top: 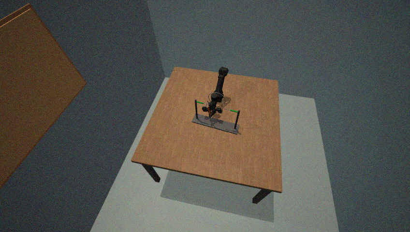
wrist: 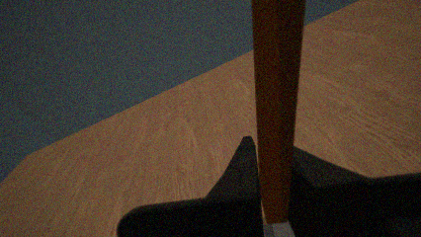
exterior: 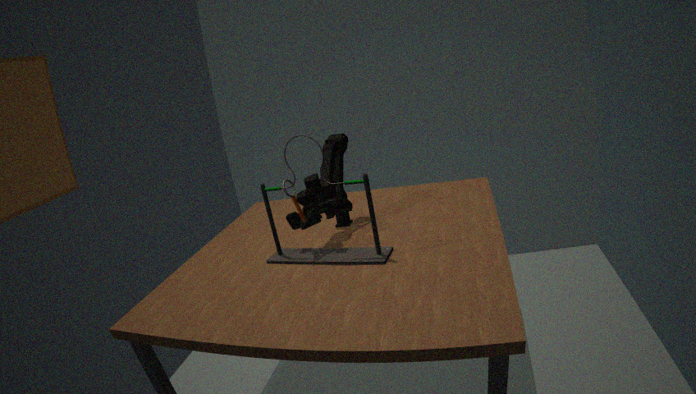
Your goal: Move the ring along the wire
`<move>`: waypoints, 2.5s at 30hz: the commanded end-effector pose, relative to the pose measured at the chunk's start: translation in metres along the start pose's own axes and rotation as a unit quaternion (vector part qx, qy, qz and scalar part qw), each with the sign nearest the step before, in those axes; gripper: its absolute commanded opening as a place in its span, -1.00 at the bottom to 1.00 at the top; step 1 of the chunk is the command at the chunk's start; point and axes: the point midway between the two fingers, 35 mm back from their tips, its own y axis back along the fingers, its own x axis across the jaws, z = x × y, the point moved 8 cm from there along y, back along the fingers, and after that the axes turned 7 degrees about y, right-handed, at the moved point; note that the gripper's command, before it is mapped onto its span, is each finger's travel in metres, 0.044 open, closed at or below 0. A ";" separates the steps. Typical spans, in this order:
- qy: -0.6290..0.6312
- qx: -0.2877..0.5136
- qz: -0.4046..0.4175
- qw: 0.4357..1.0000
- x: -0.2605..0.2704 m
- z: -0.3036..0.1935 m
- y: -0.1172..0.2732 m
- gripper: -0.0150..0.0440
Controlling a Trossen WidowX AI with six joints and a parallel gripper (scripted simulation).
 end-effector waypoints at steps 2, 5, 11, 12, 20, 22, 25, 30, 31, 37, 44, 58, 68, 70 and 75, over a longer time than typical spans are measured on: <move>-0.037 -0.004 0.005 0.999 0.013 0.003 0.000 -1.00; -0.069 -0.005 0.011 0.998 0.024 0.006 0.000 -1.00; -0.126 0.004 0.026 0.992 0.041 0.014 0.003 -1.00; -0.134 0.009 0.029 0.990 0.044 0.015 0.005 -1.00; -0.217 0.063 0.068 0.972 0.064 0.036 0.022 -1.00; -0.238 0.076 0.079 0.965 0.068 0.042 0.027 -1.00; -0.269 0.097 0.098 0.953 0.073 0.051 0.034 -1.00; -0.312 0.126 0.127 0.933 0.079 0.065 0.044 -1.00; -0.321 0.132 0.134 0.928 0.080 0.068 0.046 -1.00; -0.372 0.166 0.175 0.896 0.082 0.087 0.058 -1.00; -0.426 0.193 0.224 0.855 0.082 0.106 0.069 -1.00; -0.509 0.180 0.260 0.801 0.089 0.130 0.074 -1.00; -0.560 0.169 0.280 0.761 0.091 0.146 0.077 -1.00; -0.570 0.167 0.284 0.752 0.092 0.149 0.077 -1.00; -0.595 0.162 0.294 0.730 0.092 0.158 0.079 -1.00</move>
